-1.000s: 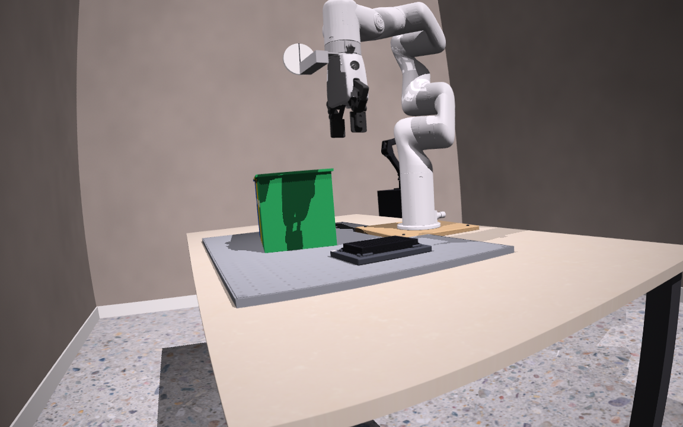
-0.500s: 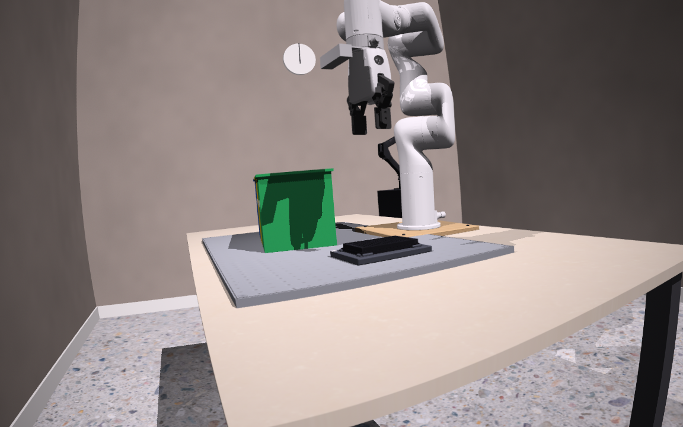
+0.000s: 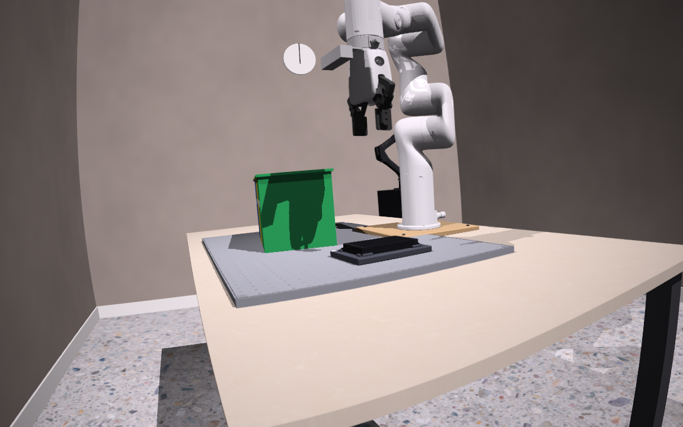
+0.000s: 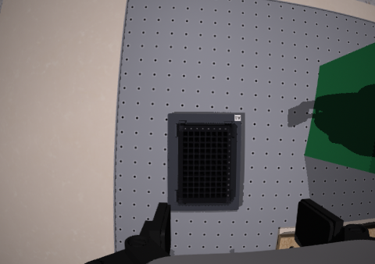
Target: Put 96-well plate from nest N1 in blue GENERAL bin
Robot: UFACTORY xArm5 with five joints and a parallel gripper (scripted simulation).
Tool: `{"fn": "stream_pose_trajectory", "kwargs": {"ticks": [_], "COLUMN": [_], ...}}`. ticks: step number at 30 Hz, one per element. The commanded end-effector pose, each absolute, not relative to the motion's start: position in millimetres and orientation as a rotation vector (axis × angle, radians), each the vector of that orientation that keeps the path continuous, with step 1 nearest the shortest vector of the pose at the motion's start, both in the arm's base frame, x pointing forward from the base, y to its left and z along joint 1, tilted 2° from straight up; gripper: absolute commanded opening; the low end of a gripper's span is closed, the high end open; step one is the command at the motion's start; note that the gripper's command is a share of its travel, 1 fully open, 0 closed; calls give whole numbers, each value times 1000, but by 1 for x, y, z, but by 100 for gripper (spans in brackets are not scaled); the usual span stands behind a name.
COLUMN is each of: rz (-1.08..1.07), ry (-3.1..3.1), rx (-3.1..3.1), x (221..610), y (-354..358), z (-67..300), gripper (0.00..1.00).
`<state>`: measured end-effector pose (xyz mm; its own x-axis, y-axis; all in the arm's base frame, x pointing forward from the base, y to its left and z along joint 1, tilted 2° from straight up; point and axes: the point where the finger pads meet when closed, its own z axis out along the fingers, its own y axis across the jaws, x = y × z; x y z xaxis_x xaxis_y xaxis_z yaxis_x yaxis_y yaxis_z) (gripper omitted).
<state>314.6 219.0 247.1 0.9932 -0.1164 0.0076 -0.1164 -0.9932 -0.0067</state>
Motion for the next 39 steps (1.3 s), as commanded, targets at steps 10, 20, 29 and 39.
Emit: {"fn": "stream_pose_trajectory", "kwargs": {"ticks": [10, 20, 29, 39], "rz": [-16, -16, -16, -16], "ry": [183, 183, 183, 183], "rx": [-3128, -3128, -3128, -3128], "x": [315, 315, 315, 315], "y": [220, 220, 221, 221], "z": [229, 213, 201, 184], "gripper": [100, 100, 100, 100]}}
